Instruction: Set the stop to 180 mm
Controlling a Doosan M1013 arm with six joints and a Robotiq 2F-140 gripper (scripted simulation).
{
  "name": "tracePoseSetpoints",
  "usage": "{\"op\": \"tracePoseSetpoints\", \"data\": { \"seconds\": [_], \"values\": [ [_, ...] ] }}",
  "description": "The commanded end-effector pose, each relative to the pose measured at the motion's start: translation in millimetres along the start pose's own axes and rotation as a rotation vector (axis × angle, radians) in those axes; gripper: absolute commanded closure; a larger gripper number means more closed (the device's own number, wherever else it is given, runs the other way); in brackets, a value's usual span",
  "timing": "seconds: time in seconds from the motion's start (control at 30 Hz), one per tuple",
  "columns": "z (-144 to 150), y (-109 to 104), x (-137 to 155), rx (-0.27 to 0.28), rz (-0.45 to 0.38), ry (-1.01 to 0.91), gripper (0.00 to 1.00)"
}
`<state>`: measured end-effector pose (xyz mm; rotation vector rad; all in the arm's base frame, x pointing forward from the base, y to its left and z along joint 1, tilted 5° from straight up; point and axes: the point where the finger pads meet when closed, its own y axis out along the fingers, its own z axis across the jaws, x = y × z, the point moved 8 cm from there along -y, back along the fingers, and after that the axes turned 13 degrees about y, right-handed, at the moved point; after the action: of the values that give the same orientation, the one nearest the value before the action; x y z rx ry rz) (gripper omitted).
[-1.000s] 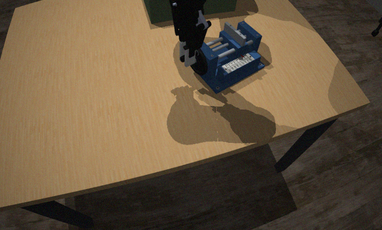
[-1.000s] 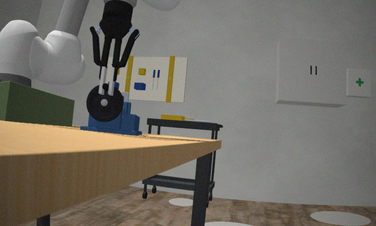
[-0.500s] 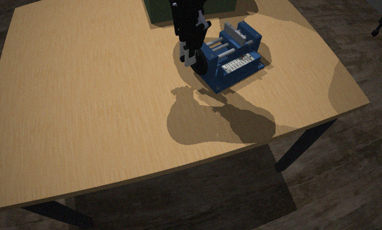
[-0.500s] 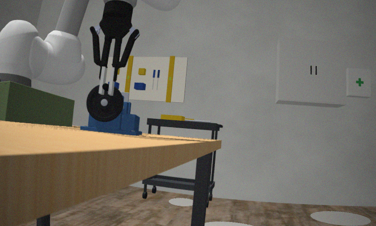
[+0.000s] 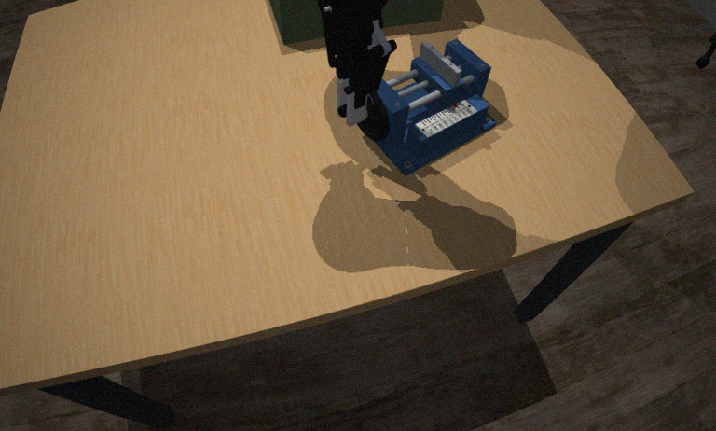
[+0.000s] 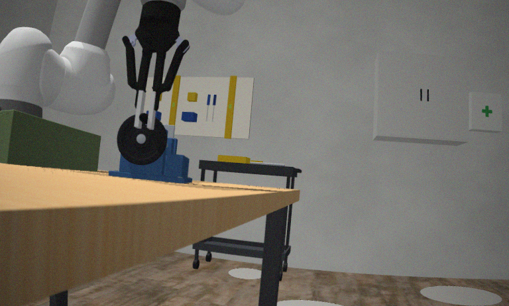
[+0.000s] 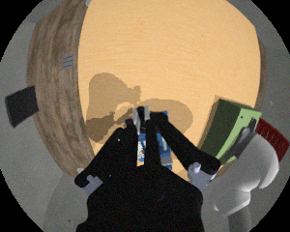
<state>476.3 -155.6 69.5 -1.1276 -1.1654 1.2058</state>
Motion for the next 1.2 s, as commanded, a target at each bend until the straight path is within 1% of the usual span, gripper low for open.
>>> {"op": "tracePoseSetpoints", "data": {
  "seconds": [0.0,1.17],
  "values": [
    [-1,0,0,-0.001,0.000,0.000,0.96],
    [-13,7,3,-0.001,0.000,0.000,0.96]
  ]
}}
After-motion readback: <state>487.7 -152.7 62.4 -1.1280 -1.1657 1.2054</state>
